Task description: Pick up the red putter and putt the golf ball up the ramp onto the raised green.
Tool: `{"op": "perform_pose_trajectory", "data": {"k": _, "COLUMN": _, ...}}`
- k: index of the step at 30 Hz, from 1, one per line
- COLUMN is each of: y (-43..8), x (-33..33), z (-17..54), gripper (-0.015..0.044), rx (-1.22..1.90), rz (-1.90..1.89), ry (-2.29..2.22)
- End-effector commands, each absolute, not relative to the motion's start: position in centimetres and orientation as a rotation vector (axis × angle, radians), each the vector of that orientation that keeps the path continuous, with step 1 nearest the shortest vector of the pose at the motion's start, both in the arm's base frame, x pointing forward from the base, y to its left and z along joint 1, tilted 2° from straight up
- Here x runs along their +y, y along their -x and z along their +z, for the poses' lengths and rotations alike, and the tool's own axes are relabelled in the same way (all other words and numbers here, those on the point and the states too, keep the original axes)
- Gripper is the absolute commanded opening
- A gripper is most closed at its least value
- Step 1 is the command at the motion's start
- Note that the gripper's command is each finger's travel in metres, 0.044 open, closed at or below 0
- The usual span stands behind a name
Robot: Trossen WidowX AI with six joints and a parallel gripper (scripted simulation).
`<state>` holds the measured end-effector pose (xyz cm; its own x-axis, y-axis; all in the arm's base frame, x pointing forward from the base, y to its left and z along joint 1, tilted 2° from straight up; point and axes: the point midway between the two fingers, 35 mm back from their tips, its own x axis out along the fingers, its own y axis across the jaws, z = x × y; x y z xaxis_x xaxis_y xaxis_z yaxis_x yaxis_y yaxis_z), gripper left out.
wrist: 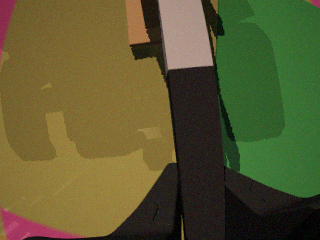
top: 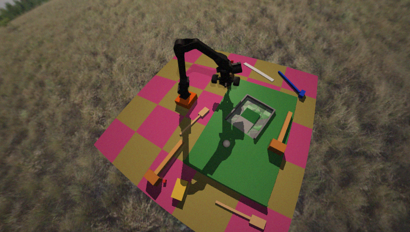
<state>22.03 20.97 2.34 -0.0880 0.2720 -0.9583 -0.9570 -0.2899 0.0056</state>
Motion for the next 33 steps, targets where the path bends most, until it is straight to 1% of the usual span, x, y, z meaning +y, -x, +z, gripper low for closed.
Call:
{"op": "perform_pose_trajectory", "data": {"k": 1, "y": -22.2, "x": 21.1, "z": 3.3, "gripper": 0.0, "rx": 0.868, "rz": 1.574, "ry": 1.171}}
{"op": "perform_pose_trajectory", "data": {"k": 17, "y": -22.2, "x": 20.7, "z": 12.2, "gripper": 0.0, "rx": 0.87, "rz": 1.574, "ry": 1.17}}
{"op": "perform_pose_trajectory", "data": {"k": 25, "y": -22.8, "x": 20.0, "z": 11.5, "gripper": 0.0, "rx": 0.901, "rz": 1.541, "ry": 1.159}}
{"op": "perform_pose_trajectory", "data": {"k": 33, "y": -25.1, "x": 16.4, "z": 11.8, "gripper": 0.0, "rx": 0.991, "rz": 1.381, "ry": 1.059}}
